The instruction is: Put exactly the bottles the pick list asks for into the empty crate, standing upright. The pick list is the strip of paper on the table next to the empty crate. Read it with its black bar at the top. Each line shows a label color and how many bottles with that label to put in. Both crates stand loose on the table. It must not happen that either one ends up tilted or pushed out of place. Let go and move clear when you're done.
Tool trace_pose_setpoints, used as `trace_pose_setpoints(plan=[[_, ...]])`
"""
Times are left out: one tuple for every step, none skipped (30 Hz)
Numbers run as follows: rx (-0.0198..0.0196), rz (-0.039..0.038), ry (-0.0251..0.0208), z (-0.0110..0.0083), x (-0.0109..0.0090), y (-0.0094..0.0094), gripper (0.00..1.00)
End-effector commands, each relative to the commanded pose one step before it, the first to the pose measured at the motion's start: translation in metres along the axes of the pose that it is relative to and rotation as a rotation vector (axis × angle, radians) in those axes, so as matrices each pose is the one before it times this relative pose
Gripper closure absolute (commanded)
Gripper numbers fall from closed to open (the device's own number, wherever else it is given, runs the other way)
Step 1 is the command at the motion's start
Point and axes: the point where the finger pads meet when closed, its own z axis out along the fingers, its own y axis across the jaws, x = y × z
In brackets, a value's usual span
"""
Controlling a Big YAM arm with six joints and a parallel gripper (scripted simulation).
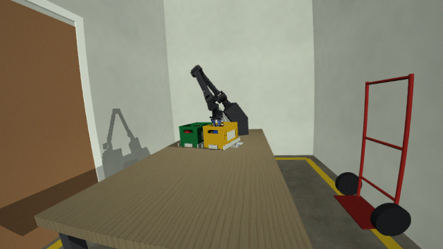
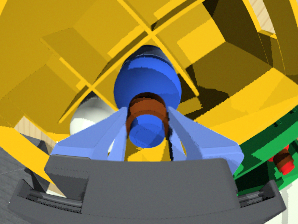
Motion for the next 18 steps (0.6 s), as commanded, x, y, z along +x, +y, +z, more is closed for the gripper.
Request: trace_pose_setpoints(plan=[[0.02413,0.01212,-0.03426,-0.00510,-0.01458,-0.01491,1.00],[-0.00133,-0.00026,0.00173,0.00126,0.00045,0.00045,1.00],[-0.00361,-0.00042,0.00543,0.00278,0.00146,0.00108,1.00],[-0.00445,-0.00061,0.00679,0.00345,0.00194,0.00117,1.00],[-0.00039,0.00076,0.00130,0.00090,0.00038,0.00012,1.00],[0.00575,0.00365,-0.00774,-0.00351,-0.00164,-0.00166,1.00],[-0.00837,-0.00817,0.00883,-0.00185,0.00465,0.00680,1.00],[0.01198,0.00600,-0.01589,-0.00426,-0.00570,-0.00821,1.00],[0.00000,0.00000,0.00000,0.00000,0.00000,0.00000,1.00],[0.00000,0.00000,0.00000,0.00000,0.00000,0.00000,1.00],[0.00018,0.00022,-0.00027,-0.00022,0.00006,-0.00002,1.00],[0.00009,0.00001,-0.00003,-0.00014,0.00010,0.00005,1.00],[0.00040,0.00004,0.00023,-0.00014,0.00017,-0.00002,1.00],[0.00007,0.00002,-0.00008,-0.00015,0.00010,0.00004,1.00],[0.00004,0.00003,-0.00009,-0.00014,0.00010,0.00004,1.00],[0.00005,0.00003,-0.00010,-0.00015,0.00010,0.00004,1.00],[0.00005,0.00002,-0.00009,-0.00015,0.00010,0.00004,1.00],[0.00004,0.00003,-0.00008,-0.00014,0.00011,0.00004,1.00]])
